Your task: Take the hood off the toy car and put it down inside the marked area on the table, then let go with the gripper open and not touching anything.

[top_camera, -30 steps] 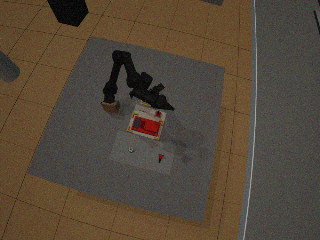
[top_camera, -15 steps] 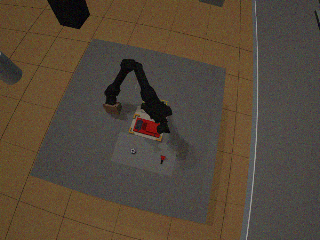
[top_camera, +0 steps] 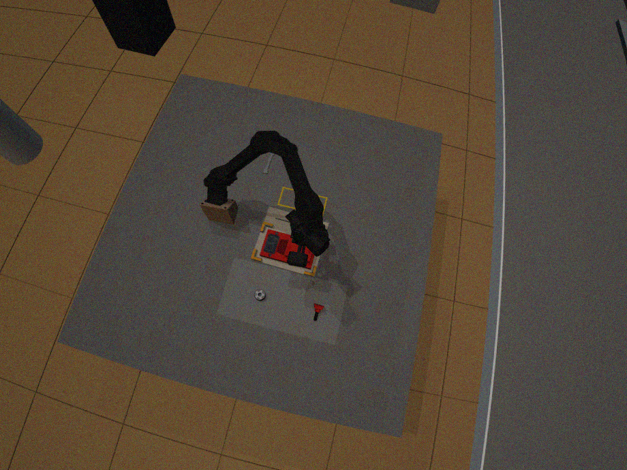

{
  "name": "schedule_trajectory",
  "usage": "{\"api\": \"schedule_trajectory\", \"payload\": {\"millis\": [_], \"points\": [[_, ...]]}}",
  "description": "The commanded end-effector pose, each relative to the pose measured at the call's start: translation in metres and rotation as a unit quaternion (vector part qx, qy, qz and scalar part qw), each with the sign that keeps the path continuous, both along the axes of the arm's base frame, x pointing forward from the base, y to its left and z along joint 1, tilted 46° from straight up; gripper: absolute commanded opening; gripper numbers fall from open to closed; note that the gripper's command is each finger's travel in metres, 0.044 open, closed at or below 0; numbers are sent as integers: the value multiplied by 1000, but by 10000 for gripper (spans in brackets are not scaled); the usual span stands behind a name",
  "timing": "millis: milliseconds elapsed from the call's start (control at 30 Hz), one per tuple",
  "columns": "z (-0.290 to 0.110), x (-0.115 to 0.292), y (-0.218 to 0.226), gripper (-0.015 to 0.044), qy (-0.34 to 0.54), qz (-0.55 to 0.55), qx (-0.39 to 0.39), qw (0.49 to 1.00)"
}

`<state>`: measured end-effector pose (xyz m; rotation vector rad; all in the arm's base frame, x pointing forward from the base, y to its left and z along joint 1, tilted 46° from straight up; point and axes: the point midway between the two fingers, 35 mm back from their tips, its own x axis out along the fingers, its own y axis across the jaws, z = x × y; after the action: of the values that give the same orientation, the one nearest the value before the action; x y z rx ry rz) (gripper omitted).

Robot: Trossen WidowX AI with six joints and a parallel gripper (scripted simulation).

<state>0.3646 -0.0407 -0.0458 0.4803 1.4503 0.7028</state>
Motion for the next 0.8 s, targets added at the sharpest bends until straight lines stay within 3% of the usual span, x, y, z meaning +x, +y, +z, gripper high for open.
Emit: {"api": "schedule_trajectory", "payload": {"millis": [0,767], "points": [[-3,-15,12,440,60,10,9,998],[-11,-15,20,440,60,10,9,998]]}}
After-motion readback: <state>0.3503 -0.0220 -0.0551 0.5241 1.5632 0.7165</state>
